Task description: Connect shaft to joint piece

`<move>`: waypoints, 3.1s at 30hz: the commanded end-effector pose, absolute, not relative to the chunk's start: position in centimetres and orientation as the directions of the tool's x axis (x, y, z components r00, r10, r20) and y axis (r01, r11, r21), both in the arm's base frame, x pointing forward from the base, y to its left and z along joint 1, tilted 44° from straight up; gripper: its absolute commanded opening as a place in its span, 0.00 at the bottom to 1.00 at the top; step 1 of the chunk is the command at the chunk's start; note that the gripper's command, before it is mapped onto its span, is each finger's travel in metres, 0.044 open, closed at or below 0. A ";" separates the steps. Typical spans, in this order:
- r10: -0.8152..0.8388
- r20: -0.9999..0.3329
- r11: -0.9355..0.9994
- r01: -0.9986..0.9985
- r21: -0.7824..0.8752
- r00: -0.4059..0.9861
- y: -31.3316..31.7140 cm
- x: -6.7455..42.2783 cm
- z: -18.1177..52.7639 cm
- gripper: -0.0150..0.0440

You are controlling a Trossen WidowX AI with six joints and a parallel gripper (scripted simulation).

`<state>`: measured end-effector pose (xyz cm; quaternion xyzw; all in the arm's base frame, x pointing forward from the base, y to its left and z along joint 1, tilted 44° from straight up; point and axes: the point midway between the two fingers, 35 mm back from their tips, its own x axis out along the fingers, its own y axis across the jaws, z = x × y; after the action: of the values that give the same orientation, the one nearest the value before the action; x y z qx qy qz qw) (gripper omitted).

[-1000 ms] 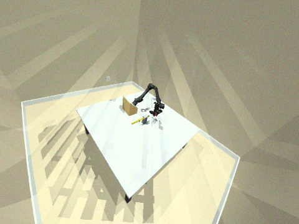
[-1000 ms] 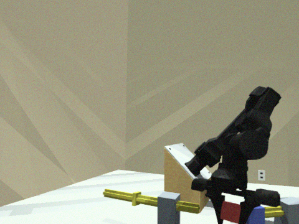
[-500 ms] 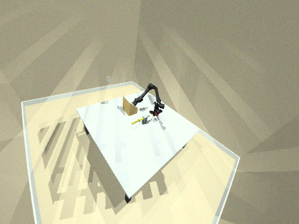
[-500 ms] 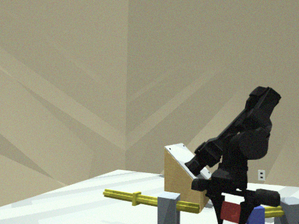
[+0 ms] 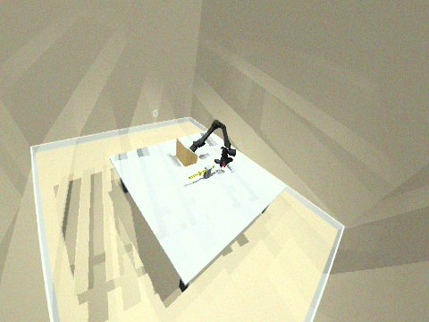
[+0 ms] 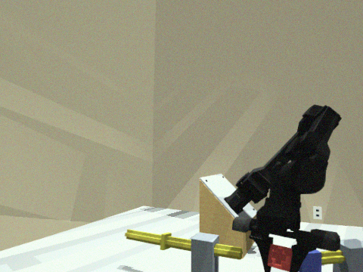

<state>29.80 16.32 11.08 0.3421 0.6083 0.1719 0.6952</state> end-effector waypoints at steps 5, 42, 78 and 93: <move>0.655 -0.728 0.707 0.177 0.685 0.201 16.3 29.8 11.1 0.25; 0.672 -0.740 0.560 0.632 0.535 0.031 15.3 29.0 9.0 0.25; 0.769 -0.637 0.280 0.923 0.262 -0.053 14.8 27.2 7.4 0.25; 0.828 -0.559 0.128 0.985 0.114 -0.042 14.9 26.1 6.8 0.25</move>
<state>26.37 14.82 6.94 0.6308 0.7094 -0.1446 0.2793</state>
